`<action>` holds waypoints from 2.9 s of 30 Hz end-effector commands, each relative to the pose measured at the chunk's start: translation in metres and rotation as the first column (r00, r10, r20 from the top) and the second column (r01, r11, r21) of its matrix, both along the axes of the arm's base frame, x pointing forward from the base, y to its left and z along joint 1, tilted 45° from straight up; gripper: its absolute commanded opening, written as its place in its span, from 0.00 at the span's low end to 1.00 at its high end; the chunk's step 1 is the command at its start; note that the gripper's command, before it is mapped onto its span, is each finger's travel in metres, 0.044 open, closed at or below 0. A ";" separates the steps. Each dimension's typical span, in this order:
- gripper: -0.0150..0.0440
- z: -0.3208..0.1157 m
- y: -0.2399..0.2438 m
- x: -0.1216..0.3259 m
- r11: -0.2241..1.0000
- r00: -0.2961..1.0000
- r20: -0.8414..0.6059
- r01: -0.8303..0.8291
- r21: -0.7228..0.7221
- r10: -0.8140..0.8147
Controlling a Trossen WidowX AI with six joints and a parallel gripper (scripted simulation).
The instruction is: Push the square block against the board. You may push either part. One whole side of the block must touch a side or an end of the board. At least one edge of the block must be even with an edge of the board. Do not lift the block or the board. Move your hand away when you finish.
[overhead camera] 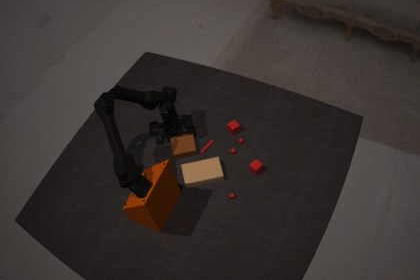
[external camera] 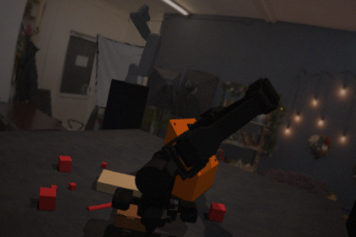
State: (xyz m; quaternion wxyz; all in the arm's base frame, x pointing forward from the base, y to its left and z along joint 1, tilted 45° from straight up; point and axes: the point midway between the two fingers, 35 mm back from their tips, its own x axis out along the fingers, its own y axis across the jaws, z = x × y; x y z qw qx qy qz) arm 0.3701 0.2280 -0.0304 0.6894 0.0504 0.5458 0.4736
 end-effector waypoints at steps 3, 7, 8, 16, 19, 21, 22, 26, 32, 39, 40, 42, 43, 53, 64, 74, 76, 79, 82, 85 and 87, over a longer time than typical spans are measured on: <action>0.25 0.000 0.001 0.001 1.000 1.000 0.000 -0.004 -0.002 0.004; 0.25 0.002 0.003 0.006 1.000 1.000 0.000 -0.004 -0.002 0.004; 0.25 0.003 0.004 0.007 1.000 1.000 0.000 -0.004 -0.002 0.004; 0.25 0.009 0.010 0.018 1.000 1.000 0.001 -0.004 -0.002 0.004; 0.25 0.011 0.012 0.022 1.000 1.000 0.001 -0.004 -0.002 0.004; 0.25 0.012 0.014 0.025 1.000 1.000 0.002 -0.004 -0.001 0.004; 0.25 0.013 0.014 0.026 1.000 1.000 0.002 -0.004 -0.001 0.004; 0.25 0.016 0.017 0.031 1.000 1.000 0.002 -0.004 -0.001 0.004; 0.25 0.027 0.010 0.033 1.000 1.000 0.008 -0.008 0.002 0.008; 0.25 0.057 -0.020 0.035 1.000 1.000 0.003 -0.004 -0.003 0.004; 0.25 0.057 -0.020 0.035 1.000 1.000 0.003 -0.004 -0.003 0.004; 0.25 0.053 -0.021 0.037 1.000 1.000 -0.001 0.016 -0.007 -0.016; 0.25 0.053 -0.022 0.036 1.000 1.000 -0.013 0.028 -0.008 -0.028; 0.25 0.050 -0.027 0.014 0.964 0.932 -0.249 0.259 -0.055 -0.265; 0.25 0.046 -0.032 -0.014 0.862 0.727 -0.473 0.477 -0.171 -0.497; 0.25 0.042 -0.038 -0.040 0.723 0.449 -0.613 0.612 -0.320 -0.651; 0.25 0.041 -0.040 -0.046 0.692 0.386 -0.631 0.630 -0.353 -0.673; 0.25 0.040 -0.041 -0.054 0.643 0.287 -0.653 0.651 -0.404 -0.701; 0.25 0.038 -0.043 -0.062 0.592 0.185 -0.667 0.664 -0.456 -0.721; 0.25 0.037 -0.045 -0.071 0.541 0.082 -0.673 0.670 -0.509 -0.735; 0.25 0.036 -0.046 -0.075 0.518 0.035 -0.674 0.670 -0.532 -0.738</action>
